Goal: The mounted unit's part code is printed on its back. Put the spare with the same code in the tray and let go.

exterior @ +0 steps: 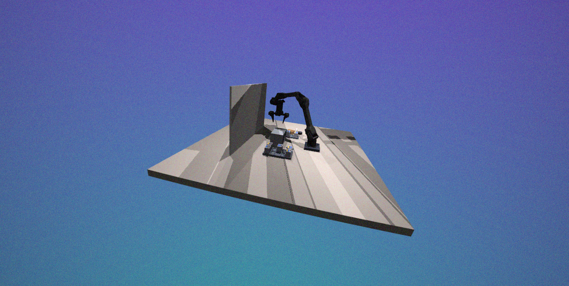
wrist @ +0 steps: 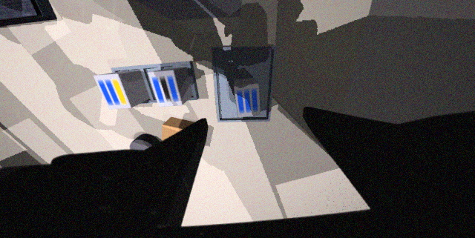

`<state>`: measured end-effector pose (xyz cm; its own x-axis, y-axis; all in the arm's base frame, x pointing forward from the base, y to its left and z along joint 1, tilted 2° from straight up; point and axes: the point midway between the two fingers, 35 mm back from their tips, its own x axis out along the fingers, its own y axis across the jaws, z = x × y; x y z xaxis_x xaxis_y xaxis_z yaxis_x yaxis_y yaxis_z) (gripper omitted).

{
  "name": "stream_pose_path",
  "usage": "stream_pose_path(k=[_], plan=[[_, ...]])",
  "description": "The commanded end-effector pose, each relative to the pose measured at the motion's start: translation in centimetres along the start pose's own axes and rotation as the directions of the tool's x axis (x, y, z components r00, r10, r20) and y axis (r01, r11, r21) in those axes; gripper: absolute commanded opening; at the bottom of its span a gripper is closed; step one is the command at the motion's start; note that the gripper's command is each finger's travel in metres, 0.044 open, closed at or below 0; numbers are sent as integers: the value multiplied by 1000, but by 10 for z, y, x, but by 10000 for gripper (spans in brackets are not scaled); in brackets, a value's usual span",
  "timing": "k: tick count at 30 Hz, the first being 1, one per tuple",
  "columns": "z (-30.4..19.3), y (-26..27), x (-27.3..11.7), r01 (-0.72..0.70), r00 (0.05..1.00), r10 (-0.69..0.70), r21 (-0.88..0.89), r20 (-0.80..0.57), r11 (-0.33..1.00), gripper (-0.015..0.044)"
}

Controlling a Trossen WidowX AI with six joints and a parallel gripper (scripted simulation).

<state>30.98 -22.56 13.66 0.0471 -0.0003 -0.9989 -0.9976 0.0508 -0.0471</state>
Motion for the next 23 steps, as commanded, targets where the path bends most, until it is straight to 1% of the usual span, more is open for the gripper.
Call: stream_pose_path(k=[1,3,23], plan=[[2,3,-21,2,1000,-2,-2,4,1000,440],[0,0,-20,22,1000,-22,1,-14,1000,440],[0,0,-20,22,1000,-22,1,-14,1000,440]])
